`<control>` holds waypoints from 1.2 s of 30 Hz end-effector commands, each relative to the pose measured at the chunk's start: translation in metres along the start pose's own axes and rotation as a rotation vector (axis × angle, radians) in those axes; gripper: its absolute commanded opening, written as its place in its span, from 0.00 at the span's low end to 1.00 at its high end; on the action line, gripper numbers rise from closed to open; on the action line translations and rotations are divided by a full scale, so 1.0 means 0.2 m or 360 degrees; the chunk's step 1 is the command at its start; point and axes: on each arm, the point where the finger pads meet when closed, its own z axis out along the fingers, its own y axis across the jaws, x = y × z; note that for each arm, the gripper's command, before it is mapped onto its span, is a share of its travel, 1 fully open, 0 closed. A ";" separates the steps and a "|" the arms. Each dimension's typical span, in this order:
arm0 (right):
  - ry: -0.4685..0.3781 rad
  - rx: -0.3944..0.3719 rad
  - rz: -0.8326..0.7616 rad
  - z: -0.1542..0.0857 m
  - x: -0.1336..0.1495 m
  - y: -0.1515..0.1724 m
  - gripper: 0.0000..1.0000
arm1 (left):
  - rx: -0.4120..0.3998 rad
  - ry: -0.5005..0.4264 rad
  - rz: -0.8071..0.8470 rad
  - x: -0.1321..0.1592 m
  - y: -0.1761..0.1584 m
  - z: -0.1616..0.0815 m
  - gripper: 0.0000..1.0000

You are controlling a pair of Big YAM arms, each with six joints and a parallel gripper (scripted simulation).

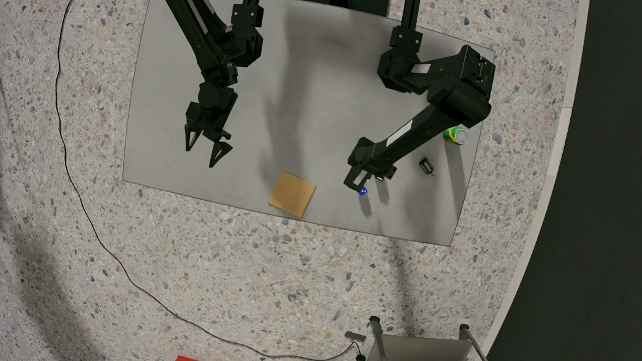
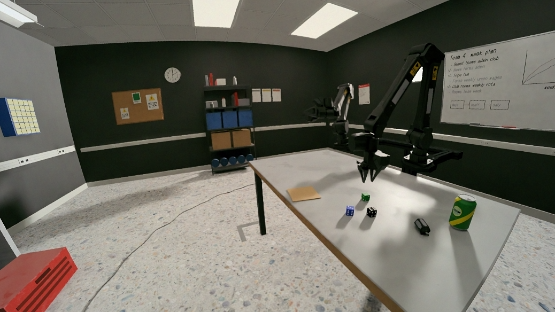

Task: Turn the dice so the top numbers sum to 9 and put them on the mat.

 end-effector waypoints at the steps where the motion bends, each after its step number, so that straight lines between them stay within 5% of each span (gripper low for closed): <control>1: -0.0008 -0.0002 0.0008 0.00 -0.02 0.01 1.00 | 0.0009 -0.0003 0.0011 0.03 -0.01 0.01 0.45; 15: -0.0008 -0.0002 0.0008 0.00 -0.02 0.01 1.00 | 0.0037 -0.0004 0.0010 0.02 -0.05 -0.01 0.45; 36: -0.0008 -0.0002 0.0008 0.00 -0.02 0.01 1.00 | 0.0001 -0.0005 0.0013 0.00 -0.01 0.14 0.45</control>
